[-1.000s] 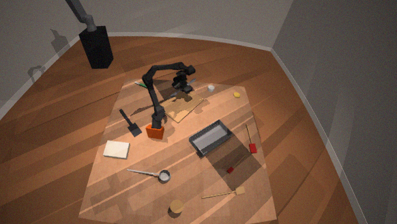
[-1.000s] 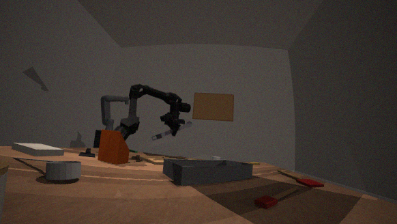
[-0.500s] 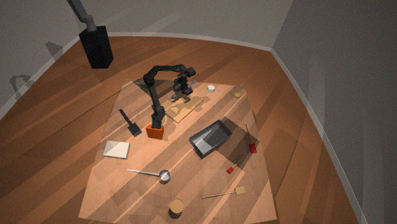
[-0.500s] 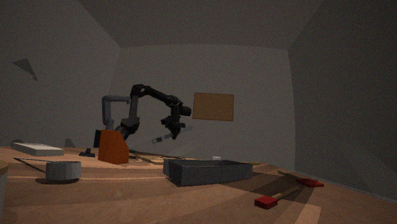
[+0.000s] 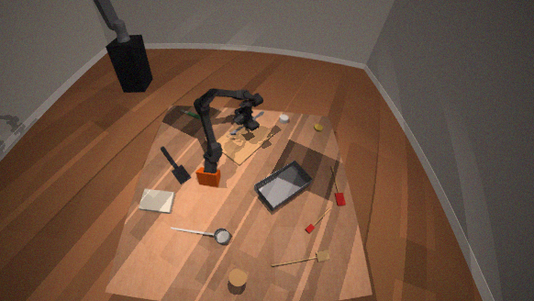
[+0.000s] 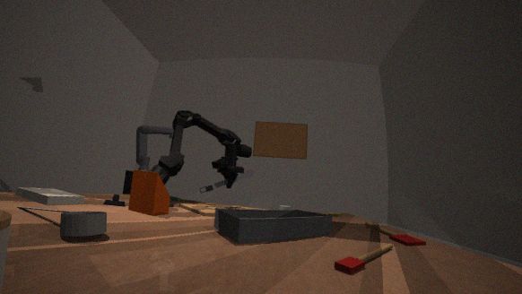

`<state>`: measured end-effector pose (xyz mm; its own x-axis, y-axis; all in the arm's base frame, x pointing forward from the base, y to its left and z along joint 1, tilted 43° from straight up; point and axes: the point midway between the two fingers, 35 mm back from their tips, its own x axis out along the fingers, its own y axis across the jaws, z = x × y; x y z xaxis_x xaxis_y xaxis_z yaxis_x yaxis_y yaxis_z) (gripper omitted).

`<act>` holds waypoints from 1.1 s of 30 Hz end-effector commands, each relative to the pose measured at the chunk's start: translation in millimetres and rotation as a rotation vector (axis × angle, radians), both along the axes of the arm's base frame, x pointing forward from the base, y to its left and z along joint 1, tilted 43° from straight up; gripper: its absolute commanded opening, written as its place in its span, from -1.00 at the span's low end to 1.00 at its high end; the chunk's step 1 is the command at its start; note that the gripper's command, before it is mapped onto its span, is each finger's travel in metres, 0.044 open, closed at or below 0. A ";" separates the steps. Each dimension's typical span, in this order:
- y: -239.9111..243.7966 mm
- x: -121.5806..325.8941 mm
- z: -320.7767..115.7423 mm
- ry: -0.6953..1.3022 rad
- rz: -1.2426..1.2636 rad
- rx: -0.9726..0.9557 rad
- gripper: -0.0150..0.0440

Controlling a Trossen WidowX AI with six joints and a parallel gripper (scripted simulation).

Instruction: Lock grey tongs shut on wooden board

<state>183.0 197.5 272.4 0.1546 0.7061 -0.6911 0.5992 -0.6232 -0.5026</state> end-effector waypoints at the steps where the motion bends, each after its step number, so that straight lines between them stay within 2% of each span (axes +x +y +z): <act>1: 5.1 1.0 -5.3 0.006 -0.001 -0.005 -1.00; 33: 41.8 2.5 -41.5 0.030 0.005 -0.029 -1.00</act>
<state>186.1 235.1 235.4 0.1316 0.6888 -0.7129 0.5906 -0.6321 -0.5016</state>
